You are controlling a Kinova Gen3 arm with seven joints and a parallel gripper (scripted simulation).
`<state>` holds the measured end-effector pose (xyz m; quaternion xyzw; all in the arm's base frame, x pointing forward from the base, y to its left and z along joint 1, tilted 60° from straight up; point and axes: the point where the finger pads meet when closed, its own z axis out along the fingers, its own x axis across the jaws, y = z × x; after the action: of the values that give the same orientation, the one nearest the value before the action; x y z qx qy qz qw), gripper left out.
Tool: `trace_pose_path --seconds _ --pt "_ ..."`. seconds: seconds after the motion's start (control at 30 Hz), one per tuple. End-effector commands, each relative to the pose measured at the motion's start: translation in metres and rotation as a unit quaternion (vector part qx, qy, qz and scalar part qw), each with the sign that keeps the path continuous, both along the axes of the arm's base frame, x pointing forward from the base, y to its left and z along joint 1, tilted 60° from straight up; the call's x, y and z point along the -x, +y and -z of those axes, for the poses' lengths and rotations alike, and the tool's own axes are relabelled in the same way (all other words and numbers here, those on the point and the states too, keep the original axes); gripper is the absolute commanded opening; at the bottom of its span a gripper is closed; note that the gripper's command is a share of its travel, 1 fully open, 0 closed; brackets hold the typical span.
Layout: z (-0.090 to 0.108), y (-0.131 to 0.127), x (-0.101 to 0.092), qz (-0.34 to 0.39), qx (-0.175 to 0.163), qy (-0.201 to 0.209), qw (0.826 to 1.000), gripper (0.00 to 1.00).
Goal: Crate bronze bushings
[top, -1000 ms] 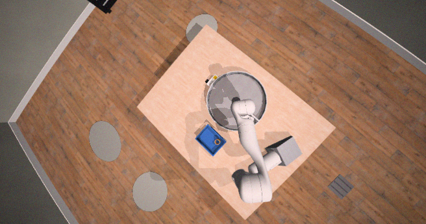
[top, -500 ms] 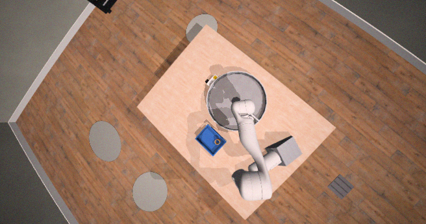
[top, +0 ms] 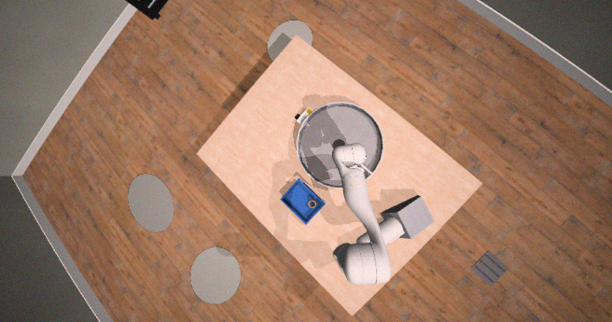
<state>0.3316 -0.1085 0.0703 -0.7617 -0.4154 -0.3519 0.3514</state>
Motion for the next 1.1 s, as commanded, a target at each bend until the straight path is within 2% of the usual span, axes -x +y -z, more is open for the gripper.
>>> trace_pose_path --seconds 0.0,1.07 --pt "0.0 0.0 0.0 0.0 0.0 0.0 1.0 0.45" --pt "0.007 0.011 -0.004 0.0 0.0 0.0 1.0 0.45"
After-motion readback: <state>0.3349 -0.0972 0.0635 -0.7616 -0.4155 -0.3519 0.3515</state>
